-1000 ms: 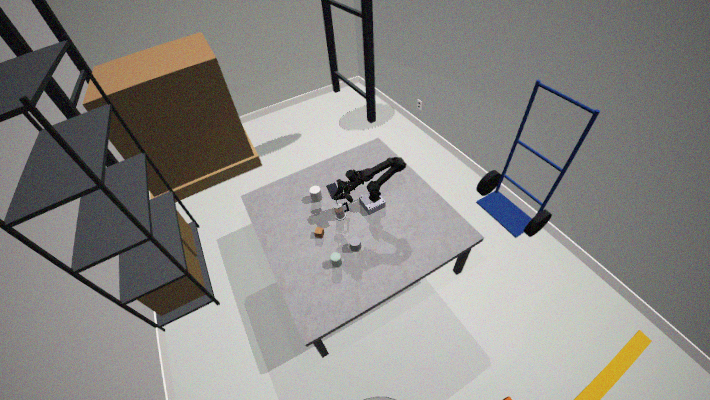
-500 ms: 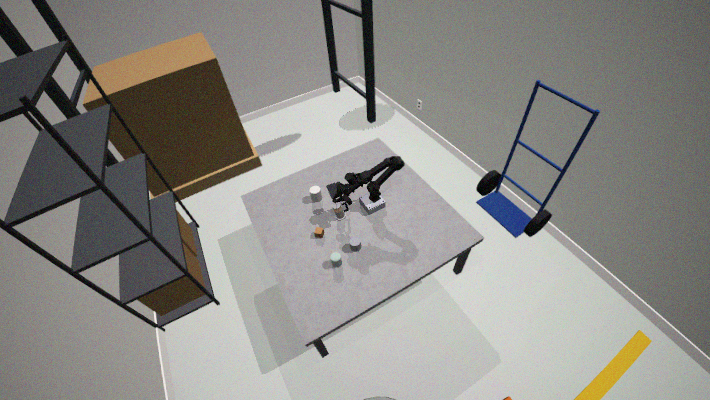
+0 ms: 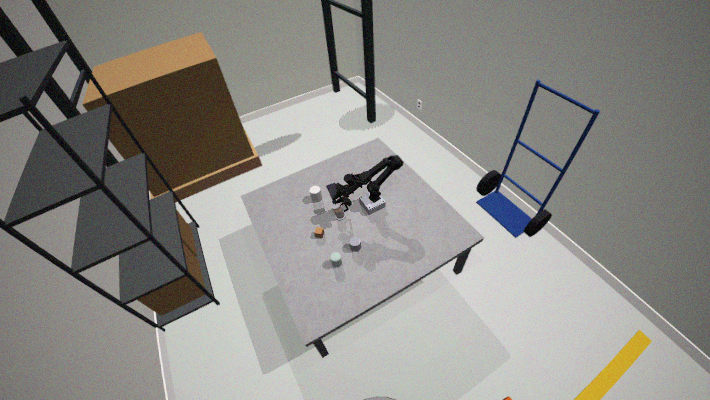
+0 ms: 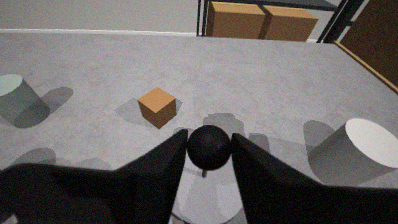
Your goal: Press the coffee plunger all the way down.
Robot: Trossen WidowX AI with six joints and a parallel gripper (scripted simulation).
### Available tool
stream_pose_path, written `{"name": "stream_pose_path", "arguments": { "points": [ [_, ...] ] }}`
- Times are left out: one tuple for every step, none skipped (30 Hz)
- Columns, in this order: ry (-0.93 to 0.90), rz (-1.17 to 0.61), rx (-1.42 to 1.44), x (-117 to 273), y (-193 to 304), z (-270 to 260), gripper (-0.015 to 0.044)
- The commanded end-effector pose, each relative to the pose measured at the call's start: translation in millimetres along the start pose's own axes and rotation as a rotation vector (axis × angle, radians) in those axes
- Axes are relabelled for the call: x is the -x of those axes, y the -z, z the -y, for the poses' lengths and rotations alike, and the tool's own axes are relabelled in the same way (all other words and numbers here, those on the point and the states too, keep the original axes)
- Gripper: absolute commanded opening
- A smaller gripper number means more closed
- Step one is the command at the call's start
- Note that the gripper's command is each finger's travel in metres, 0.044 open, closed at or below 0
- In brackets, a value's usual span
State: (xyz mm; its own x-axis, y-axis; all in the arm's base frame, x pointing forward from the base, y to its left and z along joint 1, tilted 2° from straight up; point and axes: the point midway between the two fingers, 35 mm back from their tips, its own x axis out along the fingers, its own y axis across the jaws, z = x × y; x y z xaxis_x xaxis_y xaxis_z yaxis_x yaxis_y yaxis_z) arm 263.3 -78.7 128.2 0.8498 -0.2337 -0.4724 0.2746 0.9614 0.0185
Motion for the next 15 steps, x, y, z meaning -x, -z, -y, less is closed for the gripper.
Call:
{"name": "stream_pose_path", "arguments": {
  "points": [
    [0.0,-0.039,-0.009,-5.1,10.4,0.0,0.0117],
    [0.0,-0.039,-0.009,-5.3,10.2,0.0,0.0117],
    [0.0,-0.039,-0.009,-5.5,10.1,0.0,0.0117],
    [0.0,-0.039,-0.009,-5.6,9.9,0.0,0.0117],
    [0.0,-0.039,-0.009,-5.8,9.8,0.0,0.0117],
    [0.0,-0.039,-0.009,-5.9,9.7,0.0,0.0117],
    [0.0,-0.039,-0.009,-6.0,9.6,0.0,0.0117],
    [0.0,-0.039,-0.009,-6.2,9.5,0.0,0.0117],
    [0.0,-0.039,-0.009,-6.3,9.4,0.0,0.0117],
    [0.0,-0.039,-0.009,-6.4,9.3,0.0,0.0117],
    [0.0,-0.039,-0.009,-6.5,9.2,0.0,0.0117],
    [0.0,-0.039,-0.009,-6.7,9.1,0.0,0.0117],
    [0.0,-0.039,-0.009,-6.8,9.0,0.0,0.0117],
    [0.0,-0.039,-0.009,-6.9,8.9,0.0,0.0117],
    [0.0,-0.039,-0.009,-7.0,8.8,0.0,0.0117]
  ]
}}
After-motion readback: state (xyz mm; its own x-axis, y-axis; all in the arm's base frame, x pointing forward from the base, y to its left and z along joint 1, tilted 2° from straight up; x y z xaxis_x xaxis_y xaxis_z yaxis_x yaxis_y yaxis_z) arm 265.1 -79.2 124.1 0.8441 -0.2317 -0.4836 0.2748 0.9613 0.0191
